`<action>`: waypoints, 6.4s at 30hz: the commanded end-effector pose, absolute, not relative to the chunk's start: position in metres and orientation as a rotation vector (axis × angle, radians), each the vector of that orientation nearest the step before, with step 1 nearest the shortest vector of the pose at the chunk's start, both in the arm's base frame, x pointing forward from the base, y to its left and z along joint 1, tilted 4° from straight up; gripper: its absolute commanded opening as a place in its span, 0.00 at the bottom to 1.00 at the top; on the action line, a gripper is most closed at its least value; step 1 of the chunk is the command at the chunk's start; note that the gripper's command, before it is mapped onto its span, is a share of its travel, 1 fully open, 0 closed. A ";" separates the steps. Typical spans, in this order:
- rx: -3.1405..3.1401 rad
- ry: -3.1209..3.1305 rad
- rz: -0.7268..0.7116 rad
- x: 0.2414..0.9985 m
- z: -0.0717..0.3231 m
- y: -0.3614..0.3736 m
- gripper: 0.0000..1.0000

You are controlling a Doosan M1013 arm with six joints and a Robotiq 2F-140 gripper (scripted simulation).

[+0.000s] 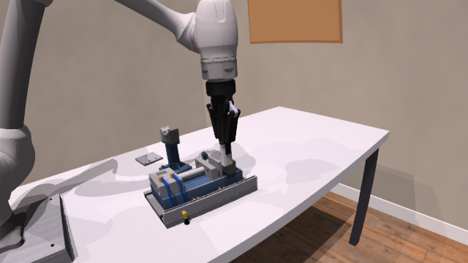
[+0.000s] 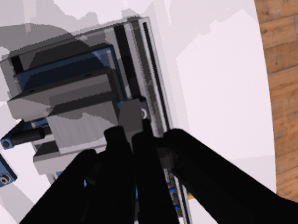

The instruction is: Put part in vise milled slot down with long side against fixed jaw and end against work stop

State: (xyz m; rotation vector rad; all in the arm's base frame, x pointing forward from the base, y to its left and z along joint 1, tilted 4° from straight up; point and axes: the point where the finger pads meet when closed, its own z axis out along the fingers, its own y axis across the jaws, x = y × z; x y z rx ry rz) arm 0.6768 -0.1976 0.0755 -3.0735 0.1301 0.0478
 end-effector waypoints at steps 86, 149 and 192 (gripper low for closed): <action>-3.073 0.130 0.048 0.678 0.077 -0.178 0.00; -3.073 0.130 0.048 0.679 0.078 -0.168 0.00; -3.073 0.130 0.048 0.679 0.077 -0.169 0.00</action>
